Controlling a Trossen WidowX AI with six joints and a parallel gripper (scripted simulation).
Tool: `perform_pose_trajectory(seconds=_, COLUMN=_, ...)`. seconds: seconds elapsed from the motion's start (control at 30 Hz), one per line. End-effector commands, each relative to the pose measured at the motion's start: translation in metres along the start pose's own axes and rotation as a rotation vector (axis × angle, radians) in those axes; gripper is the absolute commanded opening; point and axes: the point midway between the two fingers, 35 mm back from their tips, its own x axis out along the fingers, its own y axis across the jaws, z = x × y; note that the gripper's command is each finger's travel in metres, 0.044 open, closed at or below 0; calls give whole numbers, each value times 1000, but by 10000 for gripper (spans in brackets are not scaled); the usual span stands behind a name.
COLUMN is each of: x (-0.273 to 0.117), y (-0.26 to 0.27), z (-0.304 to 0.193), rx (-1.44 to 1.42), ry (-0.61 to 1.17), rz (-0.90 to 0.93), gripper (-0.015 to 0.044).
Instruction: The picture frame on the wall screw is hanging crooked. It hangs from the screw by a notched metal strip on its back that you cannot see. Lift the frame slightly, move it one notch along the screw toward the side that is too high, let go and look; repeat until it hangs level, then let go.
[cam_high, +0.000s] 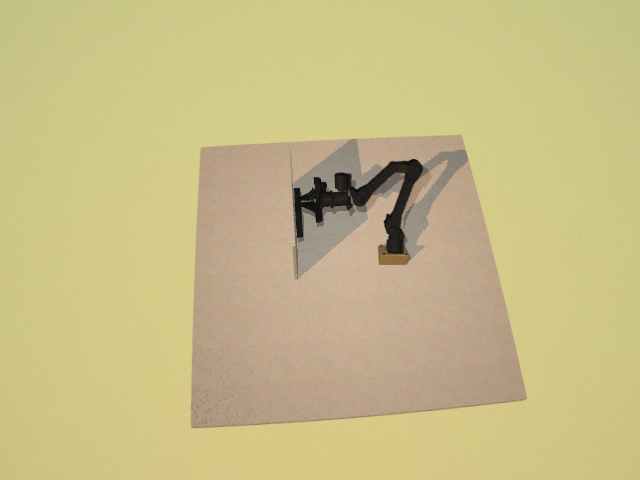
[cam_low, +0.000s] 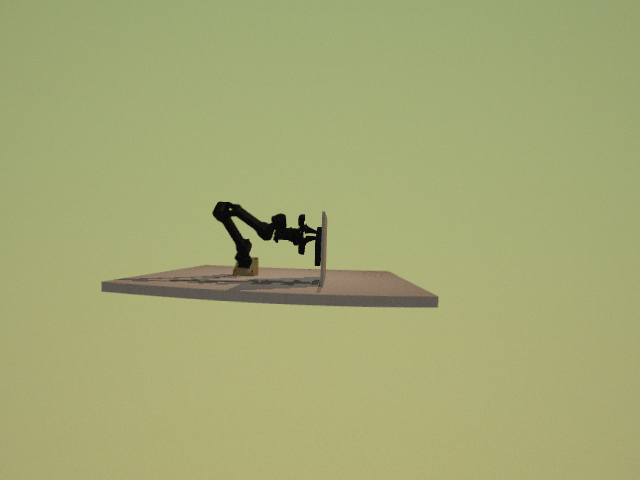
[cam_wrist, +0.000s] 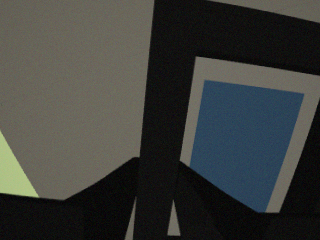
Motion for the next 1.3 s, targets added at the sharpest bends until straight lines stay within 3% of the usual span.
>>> perform_pose_trajectory(seconds=0.0, x=0, y=0, z=-1, rx=6, ry=6, rz=8, gripper=0)
perform_pose_trajectory(seconds=1.27, x=0, y=0, z=-1, rx=-141, ry=0, rz=2, gripper=0)
